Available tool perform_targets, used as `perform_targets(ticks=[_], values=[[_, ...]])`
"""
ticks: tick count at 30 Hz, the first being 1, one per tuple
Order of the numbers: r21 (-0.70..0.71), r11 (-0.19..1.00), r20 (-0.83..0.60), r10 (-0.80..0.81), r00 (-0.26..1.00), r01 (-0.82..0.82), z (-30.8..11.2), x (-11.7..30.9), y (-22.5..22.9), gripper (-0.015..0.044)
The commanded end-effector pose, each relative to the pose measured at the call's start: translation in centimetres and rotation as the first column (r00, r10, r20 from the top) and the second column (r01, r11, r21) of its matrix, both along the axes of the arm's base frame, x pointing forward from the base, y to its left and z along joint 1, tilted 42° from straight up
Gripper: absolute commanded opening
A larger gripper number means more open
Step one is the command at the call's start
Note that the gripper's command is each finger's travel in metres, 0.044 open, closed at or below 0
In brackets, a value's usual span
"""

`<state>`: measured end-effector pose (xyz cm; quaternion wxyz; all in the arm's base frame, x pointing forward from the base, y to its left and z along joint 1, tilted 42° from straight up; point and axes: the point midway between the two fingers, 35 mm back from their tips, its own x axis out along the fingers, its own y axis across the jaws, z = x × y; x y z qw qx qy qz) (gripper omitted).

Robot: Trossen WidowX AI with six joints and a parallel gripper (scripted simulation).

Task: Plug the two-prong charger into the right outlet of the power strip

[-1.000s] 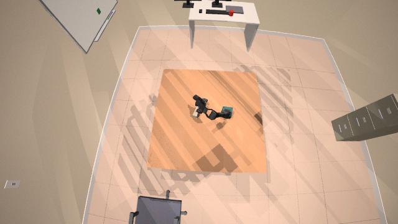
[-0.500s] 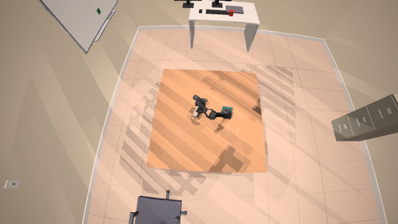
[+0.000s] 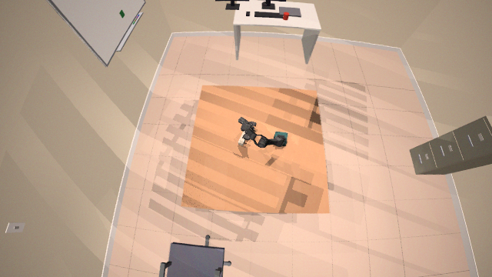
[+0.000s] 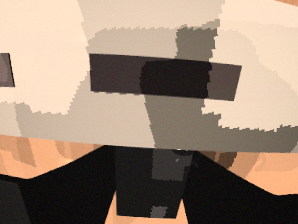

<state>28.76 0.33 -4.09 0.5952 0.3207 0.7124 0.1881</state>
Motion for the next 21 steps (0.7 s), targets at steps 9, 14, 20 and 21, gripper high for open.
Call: perform_targets(ticks=[9, 14, 20, 21], values=[[-0.006, 1.000, 0.028, -0.003, 1.000, 0.003, -0.02, 0.58, -0.09, 0.0000], [-0.006, 1.000, 0.028, -0.003, 1.000, 0.003, 0.01, 0.53, -0.10, 0.0000], [-0.006, 1.000, 0.028, -0.003, 1.000, 0.003, 0.05, 0.47, -0.12, 0.0000], [-0.006, 1.000, 0.028, -0.003, 1.000, 0.003, 0.06, 0.47, -0.13, 0.0000]])
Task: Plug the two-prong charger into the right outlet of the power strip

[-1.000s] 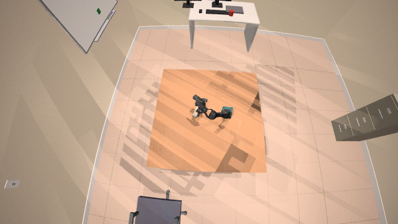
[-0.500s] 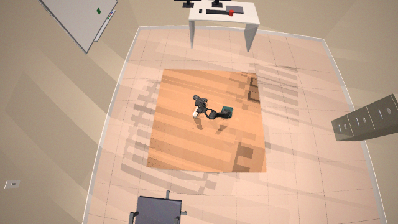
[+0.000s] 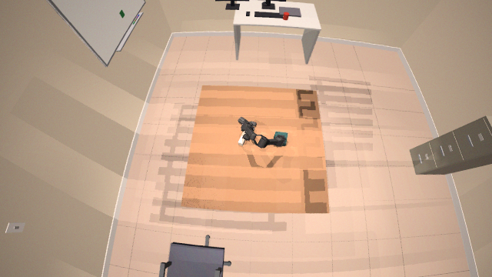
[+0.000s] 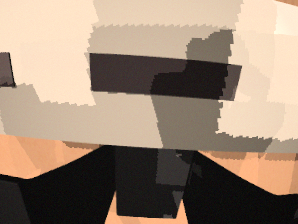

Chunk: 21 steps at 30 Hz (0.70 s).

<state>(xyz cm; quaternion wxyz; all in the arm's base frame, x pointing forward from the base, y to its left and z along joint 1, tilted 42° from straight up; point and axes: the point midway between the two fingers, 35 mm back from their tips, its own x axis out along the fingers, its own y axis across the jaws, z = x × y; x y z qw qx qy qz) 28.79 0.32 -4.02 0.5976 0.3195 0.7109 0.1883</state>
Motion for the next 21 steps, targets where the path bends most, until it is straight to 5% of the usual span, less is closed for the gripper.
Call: perform_targets(ticks=[1, 21], values=[[-0.004, 1.000, 0.022, -0.003, 1.000, 0.003, 0.00, 0.45, -0.13, 0.0000], [-0.004, 1.000, 0.022, -0.003, 1.000, 0.003, 0.07, 0.68, -0.21, 0.0000]])
